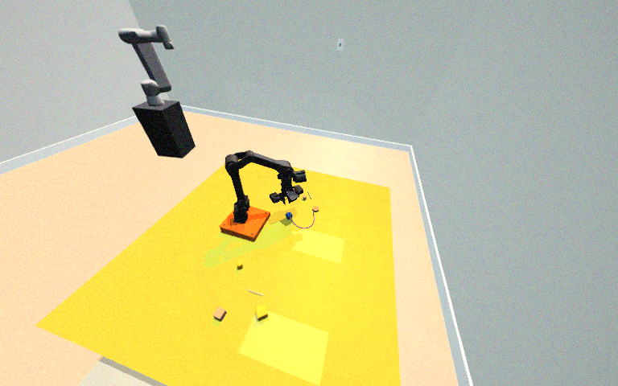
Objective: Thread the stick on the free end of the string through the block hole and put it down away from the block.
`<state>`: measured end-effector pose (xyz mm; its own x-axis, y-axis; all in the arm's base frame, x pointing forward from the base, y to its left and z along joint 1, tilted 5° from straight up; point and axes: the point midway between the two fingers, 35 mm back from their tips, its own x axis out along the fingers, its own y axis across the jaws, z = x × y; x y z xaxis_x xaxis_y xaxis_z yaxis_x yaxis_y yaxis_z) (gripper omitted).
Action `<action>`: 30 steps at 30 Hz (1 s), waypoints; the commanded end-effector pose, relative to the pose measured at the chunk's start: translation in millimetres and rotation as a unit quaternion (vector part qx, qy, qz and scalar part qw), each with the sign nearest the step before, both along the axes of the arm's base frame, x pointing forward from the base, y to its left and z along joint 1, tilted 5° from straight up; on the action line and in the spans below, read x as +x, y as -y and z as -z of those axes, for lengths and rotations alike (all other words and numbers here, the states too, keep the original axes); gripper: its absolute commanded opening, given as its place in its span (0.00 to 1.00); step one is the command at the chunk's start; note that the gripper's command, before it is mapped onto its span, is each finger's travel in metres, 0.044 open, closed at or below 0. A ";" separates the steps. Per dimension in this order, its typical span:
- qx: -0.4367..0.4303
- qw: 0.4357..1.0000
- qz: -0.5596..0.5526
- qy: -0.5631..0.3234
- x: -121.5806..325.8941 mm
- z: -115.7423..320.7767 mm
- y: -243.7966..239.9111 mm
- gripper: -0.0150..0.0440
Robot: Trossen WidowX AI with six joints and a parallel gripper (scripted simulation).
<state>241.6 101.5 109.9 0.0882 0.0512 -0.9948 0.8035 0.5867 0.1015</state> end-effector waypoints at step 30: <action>0.000 1.000 0.008 0.002 6.6 47.6 -2.9 0.46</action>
<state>249.7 105.5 71.9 0.1051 0.0581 -0.9928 0.8079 0.5771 0.1193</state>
